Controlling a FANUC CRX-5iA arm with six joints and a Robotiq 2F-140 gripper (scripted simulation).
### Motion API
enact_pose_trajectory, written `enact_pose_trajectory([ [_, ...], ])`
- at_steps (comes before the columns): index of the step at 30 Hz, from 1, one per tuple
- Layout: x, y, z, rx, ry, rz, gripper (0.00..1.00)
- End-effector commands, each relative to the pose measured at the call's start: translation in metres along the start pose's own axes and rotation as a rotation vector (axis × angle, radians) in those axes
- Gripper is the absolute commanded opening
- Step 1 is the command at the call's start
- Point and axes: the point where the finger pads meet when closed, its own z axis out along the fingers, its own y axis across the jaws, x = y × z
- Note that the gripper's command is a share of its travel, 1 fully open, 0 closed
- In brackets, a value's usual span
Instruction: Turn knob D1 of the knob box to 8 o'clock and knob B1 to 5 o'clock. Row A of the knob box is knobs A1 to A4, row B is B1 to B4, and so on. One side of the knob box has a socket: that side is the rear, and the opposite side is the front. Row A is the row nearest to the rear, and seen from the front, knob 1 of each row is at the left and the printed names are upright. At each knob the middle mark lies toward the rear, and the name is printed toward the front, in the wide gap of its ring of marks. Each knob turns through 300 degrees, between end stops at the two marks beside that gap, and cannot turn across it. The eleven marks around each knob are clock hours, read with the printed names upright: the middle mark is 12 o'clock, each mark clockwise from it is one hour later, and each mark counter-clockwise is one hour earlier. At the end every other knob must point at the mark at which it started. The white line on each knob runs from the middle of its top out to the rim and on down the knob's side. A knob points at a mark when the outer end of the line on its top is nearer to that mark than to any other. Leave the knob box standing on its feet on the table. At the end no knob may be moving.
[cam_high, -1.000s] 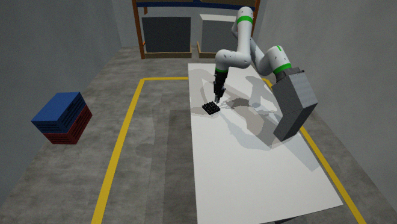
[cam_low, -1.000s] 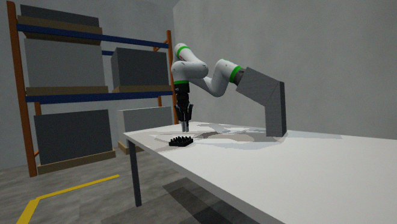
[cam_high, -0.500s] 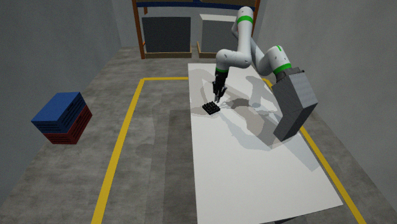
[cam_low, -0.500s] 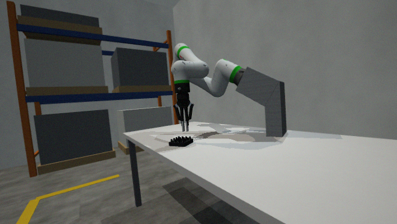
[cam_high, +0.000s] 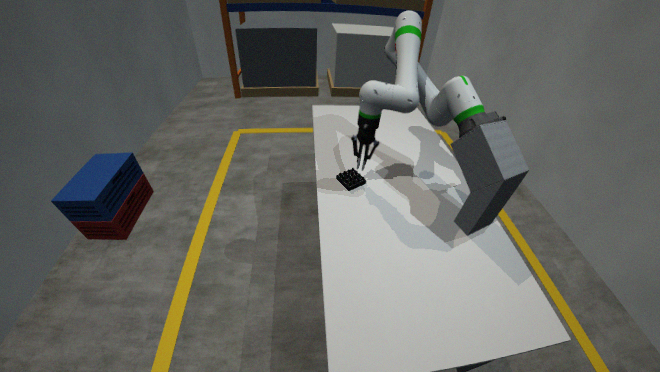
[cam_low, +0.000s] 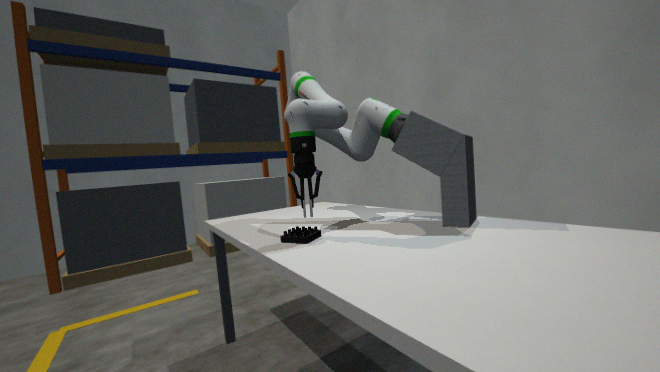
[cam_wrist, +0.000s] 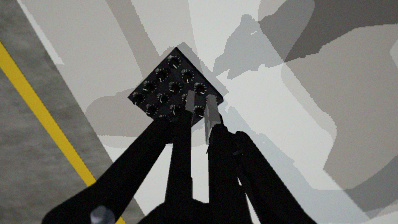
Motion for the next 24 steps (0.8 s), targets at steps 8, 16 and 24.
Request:
enact_pose_trajectory([
  [8,-0.0002,0.0,-0.0043,-0.013,-0.005,-0.351,0.12],
  [16,-0.0002,0.0001,-0.0069,-0.012,-0.007,-0.576,0.12],
  [24,-0.0003,0.0002,-0.0094,-0.012,-0.008,-0.79,0.12],
])
